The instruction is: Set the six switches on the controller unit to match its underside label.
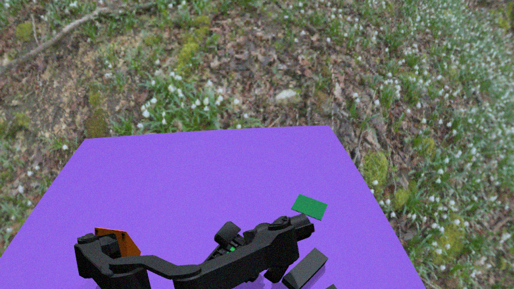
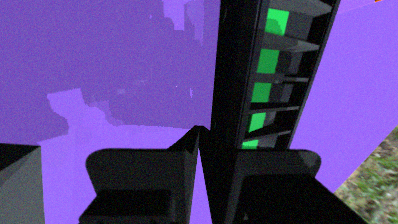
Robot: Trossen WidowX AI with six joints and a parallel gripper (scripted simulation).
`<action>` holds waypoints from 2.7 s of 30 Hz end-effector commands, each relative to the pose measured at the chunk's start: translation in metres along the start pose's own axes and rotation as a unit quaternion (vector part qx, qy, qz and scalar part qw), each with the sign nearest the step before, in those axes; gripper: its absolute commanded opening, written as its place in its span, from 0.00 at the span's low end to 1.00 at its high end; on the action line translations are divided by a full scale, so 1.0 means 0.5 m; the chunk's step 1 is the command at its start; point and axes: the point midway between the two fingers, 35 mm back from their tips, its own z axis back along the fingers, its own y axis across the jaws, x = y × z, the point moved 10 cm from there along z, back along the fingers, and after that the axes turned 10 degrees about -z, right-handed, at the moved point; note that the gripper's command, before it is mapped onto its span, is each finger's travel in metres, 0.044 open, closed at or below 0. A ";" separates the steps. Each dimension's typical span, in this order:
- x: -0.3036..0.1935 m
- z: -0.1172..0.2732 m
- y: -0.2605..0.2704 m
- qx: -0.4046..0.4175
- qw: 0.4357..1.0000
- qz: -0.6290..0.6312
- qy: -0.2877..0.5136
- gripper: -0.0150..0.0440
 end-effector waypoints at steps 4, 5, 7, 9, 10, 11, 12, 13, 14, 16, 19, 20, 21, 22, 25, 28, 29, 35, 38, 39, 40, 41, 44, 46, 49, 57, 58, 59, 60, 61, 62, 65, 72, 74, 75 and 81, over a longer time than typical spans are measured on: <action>0.002 -0.004 -0.008 -0.001 1.000 -0.001 -0.002 0.25; 0.002 -0.005 -0.009 -0.001 1.000 -0.001 -0.002 0.25; 0.002 -0.006 -0.013 -0.001 1.000 -0.001 -0.002 0.25; 0.002 -0.007 -0.017 -0.001 1.000 -0.001 -0.002 0.25; 0.003 -0.008 -0.019 -0.001 1.000 -0.001 -0.002 0.25; 0.003 -0.008 -0.022 -0.001 1.000 -0.001 -0.002 0.25; 0.003 -0.009 -0.024 -0.001 1.000 -0.001 -0.002 0.25; 0.003 -0.010 -0.026 -0.001 1.000 -0.001 -0.002 0.25; 0.003 -0.010 -0.028 -0.001 1.000 -0.001 -0.002 0.25; 0.003 -0.012 -0.033 -0.001 1.000 -0.001 -0.002 0.25; 0.003 -0.013 -0.038 -0.001 1.000 -0.001 -0.002 0.25; 0.003 -0.014 -0.040 -0.001 1.000 -0.001 -0.002 0.25; 0.003 -0.014 -0.041 -0.001 1.000 -0.001 -0.002 0.25; 0.003 -0.015 -0.043 -0.001 1.000 -0.001 -0.002 0.25; 0.004 -0.017 -0.048 -0.001 1.000 0.000 -0.002 0.25; 0.004 -0.018 -0.053 -0.001 1.000 0.000 -0.002 0.25; 0.004 -0.018 -0.055 -0.001 1.000 0.000 -0.002 0.25; 0.005 -0.021 -0.064 -0.001 1.000 0.000 -0.002 0.25; 0.006 -0.023 -0.069 -0.001 1.000 0.000 -0.002 0.25; 0.006 -0.023 -0.070 -0.001 1.000 0.000 -0.002 0.25; 0.006 -0.024 -0.072 -0.001 1.000 0.000 -0.002 0.25; 0.006 -0.024 -0.073 -0.001 1.000 0.000 -0.002 0.25; 0.007 -0.025 -0.077 -0.001 1.000 0.000 -0.002 0.25; 0.007 -0.026 -0.080 -0.001 1.000 0.000 -0.002 0.25; 0.008 -0.027 -0.083 -0.001 1.000 0.000 -0.002 0.25; 0.010 -0.031 -0.094 -0.002 1.000 0.000 -0.002 0.25; 0.011 -0.031 -0.095 -0.002 1.000 0.000 -0.002 0.25; 0.011 -0.032 -0.096 -0.002 1.000 0.000 -0.002 0.25; 0.012 -0.032 -0.098 -0.002 1.000 0.000 -0.002 0.25; 0.012 -0.032 -0.099 -0.002 1.000 0.000 -0.002 0.25; 0.013 -0.033 -0.100 -0.002 1.000 0.000 -0.002 0.25; 0.014 -0.034 -0.104 -0.002 1.000 0.000 -0.002 0.25; 0.016 -0.036 -0.111 -0.002 1.000 0.000 -0.002 0.25; 0.017 -0.037 -0.113 -0.002 1.000 0.000 -0.002 0.25; 0.018 -0.037 -0.114 -0.002 1.000 0.000 -0.002 0.25; 0.021 -0.039 -0.121 -0.002 1.000 0.000 -0.002 0.25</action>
